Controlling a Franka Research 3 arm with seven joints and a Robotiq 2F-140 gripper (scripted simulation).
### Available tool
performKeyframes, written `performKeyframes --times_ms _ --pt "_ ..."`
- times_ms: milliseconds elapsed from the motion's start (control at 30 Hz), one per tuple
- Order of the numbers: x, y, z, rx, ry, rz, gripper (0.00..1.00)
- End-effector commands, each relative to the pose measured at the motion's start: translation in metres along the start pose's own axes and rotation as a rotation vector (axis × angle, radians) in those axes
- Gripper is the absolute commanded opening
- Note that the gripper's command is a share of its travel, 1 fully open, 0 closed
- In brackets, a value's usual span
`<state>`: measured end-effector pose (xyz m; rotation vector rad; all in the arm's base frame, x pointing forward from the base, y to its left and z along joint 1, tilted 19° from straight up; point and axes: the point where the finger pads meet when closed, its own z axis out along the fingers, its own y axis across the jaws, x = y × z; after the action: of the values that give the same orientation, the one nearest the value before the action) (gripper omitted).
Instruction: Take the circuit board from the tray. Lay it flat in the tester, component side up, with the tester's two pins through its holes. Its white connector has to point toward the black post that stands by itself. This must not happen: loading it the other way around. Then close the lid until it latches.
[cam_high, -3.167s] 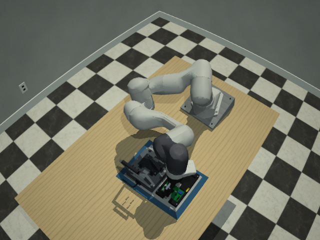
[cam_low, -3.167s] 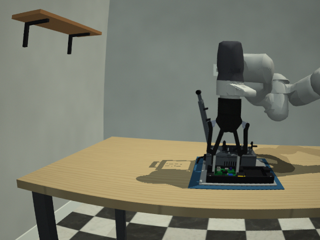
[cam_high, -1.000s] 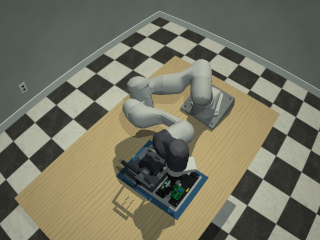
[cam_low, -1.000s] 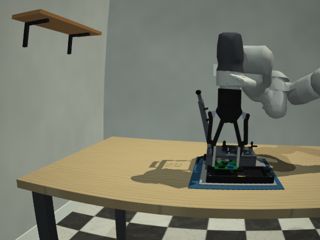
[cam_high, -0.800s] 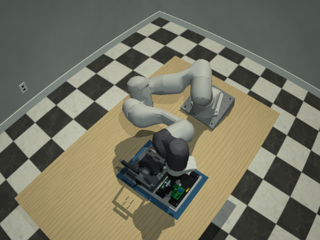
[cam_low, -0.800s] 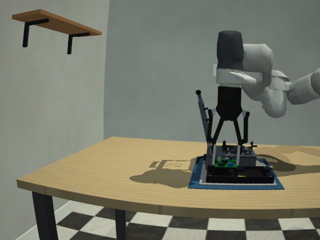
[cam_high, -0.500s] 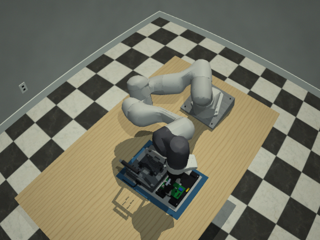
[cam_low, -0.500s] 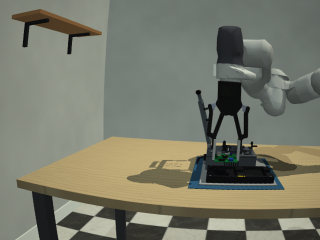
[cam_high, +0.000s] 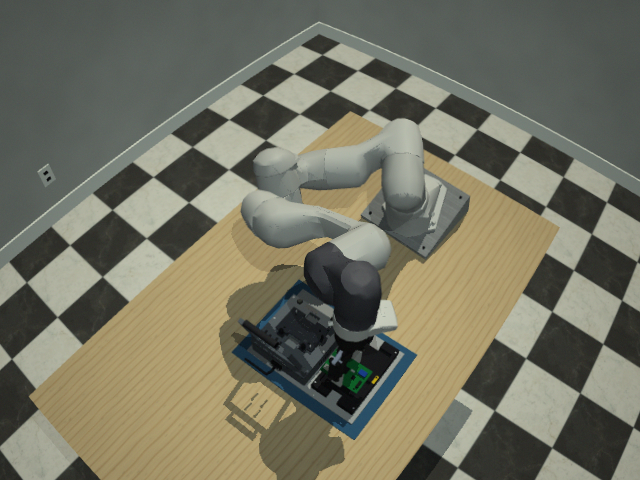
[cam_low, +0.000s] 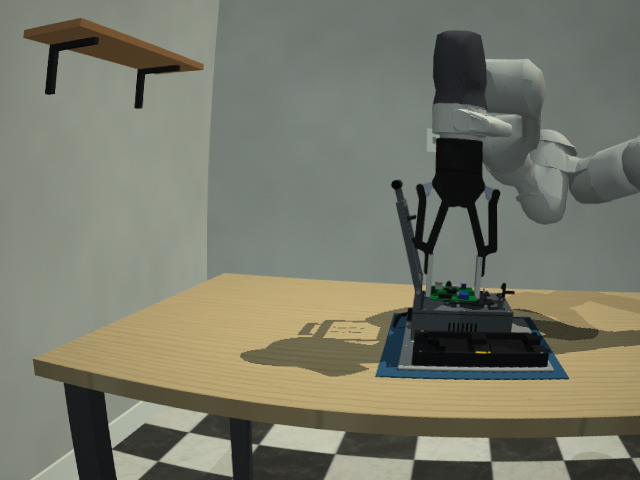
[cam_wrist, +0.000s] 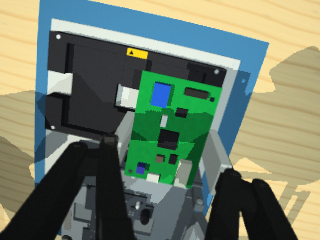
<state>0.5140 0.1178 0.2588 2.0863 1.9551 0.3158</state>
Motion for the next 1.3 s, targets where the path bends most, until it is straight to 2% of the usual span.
performKeyframes --times_ms 0,233,1267 --pt "-0.0004 -0.0029 -0.005 0.009 -0.003 0.007 0.46" --pt "-0.0003 -0.0028 -0.0109 0.009 -0.003 0.007 0.46" --pt "-0.0003 -0.0028 -0.0111 0.009 -0.003 0.007 0.46"
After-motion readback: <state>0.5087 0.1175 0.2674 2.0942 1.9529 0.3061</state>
